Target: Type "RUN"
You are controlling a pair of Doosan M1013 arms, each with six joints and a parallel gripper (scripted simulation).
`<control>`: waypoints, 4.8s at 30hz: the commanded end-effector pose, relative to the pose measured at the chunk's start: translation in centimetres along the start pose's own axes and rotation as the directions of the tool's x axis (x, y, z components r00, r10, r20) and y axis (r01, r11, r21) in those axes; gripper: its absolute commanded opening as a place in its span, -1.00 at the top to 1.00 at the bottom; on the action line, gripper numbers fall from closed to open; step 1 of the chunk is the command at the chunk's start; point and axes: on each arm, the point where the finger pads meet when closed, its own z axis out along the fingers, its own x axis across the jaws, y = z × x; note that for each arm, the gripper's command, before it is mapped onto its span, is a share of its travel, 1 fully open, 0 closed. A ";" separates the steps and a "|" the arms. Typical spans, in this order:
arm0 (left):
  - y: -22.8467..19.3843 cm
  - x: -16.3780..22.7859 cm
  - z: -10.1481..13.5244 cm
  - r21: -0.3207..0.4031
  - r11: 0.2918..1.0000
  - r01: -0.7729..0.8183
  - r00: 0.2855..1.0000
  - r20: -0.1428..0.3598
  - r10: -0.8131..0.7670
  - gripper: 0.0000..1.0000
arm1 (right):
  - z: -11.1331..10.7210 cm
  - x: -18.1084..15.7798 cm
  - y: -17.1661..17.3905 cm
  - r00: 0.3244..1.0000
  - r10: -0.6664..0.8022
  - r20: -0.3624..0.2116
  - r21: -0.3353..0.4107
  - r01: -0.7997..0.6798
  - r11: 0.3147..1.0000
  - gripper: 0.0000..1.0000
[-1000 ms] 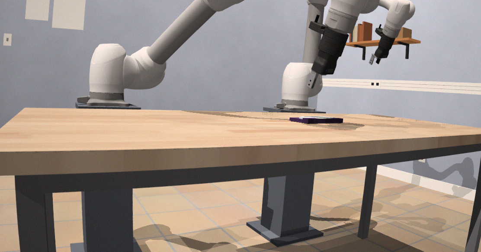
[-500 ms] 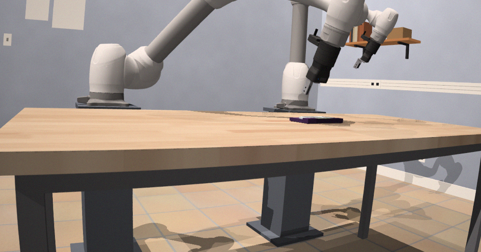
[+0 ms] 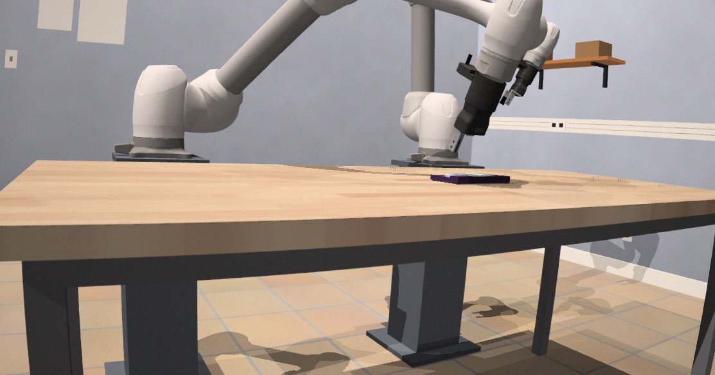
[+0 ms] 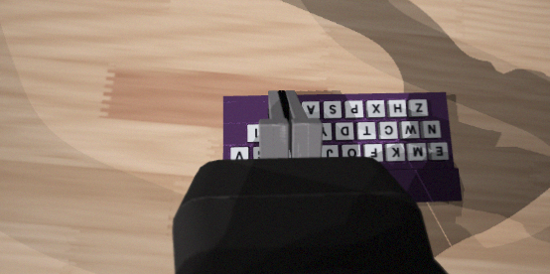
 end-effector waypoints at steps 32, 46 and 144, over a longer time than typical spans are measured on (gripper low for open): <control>-4.2 3.8 3.1 0.054 0.931 0.362 0.904 0.223 -0.365 -1.00 | 4.2 0.0 2.0 1.000 -0.001 -0.001 -0.002 0.001 1.000 1.00; -4.2 3.8 3.1 0.054 0.931 0.362 0.904 0.223 -0.365 -1.00 | 4.5 0.0 2.1 1.000 -0.001 -0.001 -0.002 0.001 1.000 1.00; -4.2 3.8 3.1 0.054 0.931 0.362 0.904 0.223 -0.365 -1.00 | 4.5 1.9 2.1 1.000 -0.001 -0.001 -0.002 0.001 1.000 1.00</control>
